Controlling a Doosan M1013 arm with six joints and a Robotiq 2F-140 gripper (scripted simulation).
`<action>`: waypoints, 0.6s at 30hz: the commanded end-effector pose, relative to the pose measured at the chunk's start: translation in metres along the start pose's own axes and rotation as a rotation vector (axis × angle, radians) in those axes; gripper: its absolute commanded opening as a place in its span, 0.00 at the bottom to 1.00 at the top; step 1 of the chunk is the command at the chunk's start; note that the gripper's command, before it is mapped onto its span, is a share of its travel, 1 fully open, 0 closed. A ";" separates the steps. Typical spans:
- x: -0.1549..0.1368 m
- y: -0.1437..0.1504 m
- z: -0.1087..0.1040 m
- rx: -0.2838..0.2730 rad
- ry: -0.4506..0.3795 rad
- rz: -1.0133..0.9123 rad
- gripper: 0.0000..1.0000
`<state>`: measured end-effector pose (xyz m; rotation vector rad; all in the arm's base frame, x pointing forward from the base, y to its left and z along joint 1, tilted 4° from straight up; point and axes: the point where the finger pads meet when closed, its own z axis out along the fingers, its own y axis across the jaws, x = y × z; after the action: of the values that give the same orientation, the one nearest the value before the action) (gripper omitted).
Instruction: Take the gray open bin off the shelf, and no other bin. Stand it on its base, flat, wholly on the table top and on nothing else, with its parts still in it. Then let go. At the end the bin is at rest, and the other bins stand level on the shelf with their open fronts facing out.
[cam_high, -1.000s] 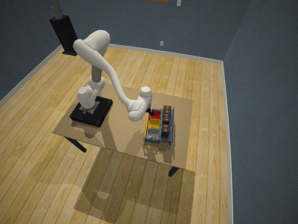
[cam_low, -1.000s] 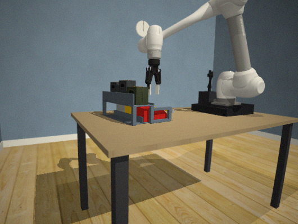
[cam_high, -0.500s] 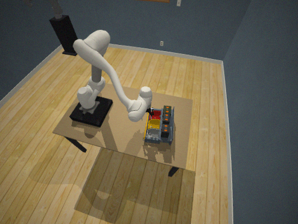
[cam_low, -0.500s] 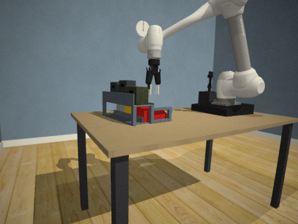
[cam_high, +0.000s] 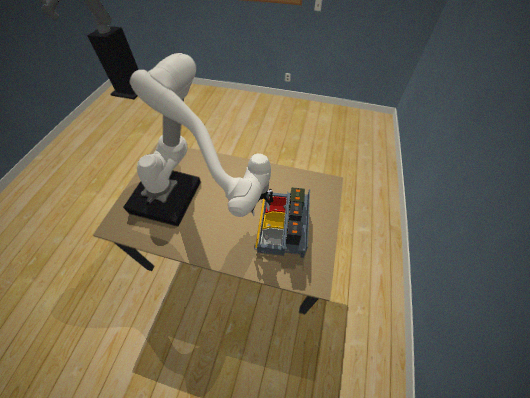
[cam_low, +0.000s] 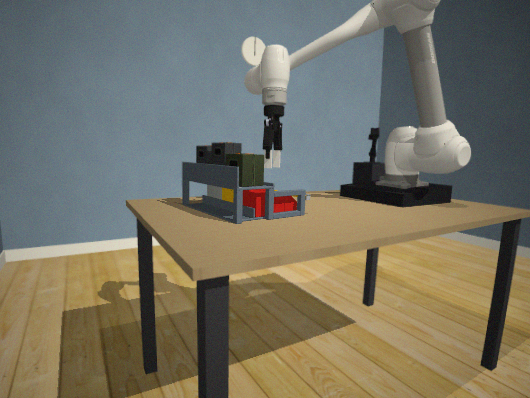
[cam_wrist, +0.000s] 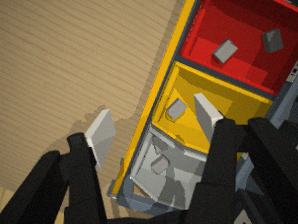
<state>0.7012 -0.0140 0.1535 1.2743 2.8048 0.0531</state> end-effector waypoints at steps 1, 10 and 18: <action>0.000 0.000 0.000 0.000 0.000 -0.014 0.57; 0.000 0.000 0.000 0.000 0.000 -0.169 0.57; 0.000 0.000 0.000 0.000 0.000 -0.273 0.57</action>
<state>0.7012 -0.0140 0.1536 0.8874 2.9461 0.0402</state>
